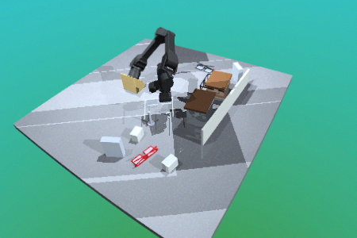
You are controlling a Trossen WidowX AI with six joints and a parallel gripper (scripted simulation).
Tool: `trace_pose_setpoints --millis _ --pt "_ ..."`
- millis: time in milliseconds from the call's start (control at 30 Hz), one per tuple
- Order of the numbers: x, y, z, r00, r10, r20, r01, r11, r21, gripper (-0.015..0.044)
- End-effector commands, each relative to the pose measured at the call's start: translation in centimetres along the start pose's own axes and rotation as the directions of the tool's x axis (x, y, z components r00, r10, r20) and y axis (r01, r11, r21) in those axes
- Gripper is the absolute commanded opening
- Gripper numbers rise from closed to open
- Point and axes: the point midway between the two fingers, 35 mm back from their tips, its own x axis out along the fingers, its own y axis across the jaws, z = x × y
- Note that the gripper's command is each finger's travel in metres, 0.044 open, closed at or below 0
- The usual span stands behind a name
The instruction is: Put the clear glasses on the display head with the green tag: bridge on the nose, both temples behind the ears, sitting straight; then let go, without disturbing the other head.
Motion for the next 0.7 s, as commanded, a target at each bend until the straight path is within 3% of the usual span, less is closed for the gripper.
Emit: trace_pose_setpoints --millis 0,667 --pt "-2.4 0.1 0.2 1.000 0.009 0.001 -0.009 1.000 -0.006 0.0000" --pt "-7.8 -4.0 -1.4 0.993 0.104 -0.063 -0.109 0.991 -0.081 0.0000"
